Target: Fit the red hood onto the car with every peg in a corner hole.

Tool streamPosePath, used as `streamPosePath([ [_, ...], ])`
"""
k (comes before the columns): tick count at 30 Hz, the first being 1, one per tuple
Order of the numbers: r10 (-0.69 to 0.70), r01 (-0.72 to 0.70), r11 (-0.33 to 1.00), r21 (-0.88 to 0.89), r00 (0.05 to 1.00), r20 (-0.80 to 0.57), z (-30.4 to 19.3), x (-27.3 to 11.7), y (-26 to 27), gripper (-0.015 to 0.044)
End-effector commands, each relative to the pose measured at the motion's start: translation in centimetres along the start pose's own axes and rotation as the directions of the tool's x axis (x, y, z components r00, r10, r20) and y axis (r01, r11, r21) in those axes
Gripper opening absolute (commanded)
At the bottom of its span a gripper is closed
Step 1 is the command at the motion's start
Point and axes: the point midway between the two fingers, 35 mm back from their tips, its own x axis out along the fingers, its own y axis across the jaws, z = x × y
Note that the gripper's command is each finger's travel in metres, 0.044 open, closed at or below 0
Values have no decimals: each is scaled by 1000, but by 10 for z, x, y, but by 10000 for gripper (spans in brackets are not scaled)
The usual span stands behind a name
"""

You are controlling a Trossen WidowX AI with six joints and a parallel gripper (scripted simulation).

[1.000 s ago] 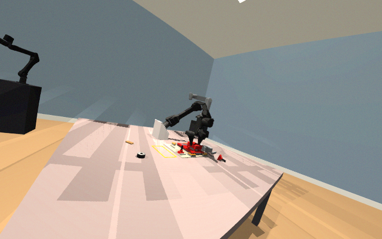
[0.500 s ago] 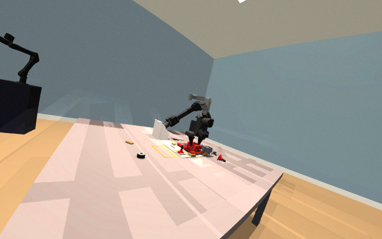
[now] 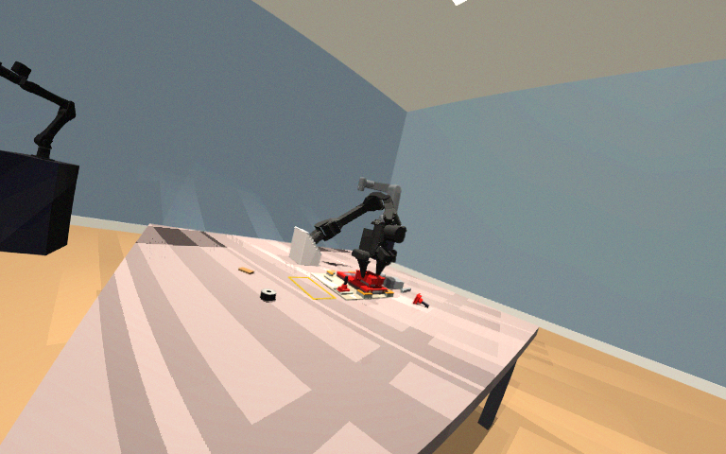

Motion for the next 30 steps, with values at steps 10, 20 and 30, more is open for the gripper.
streamPosePath([
  [10,3,-3,1000,1,1000,-5,-2,8,1,0],
  [20,3,-3,1000,1,1000,-5,-2,12,1,0],
  [30,4,-4,1000,-2,1000,-5,-2,15,1,0],
])
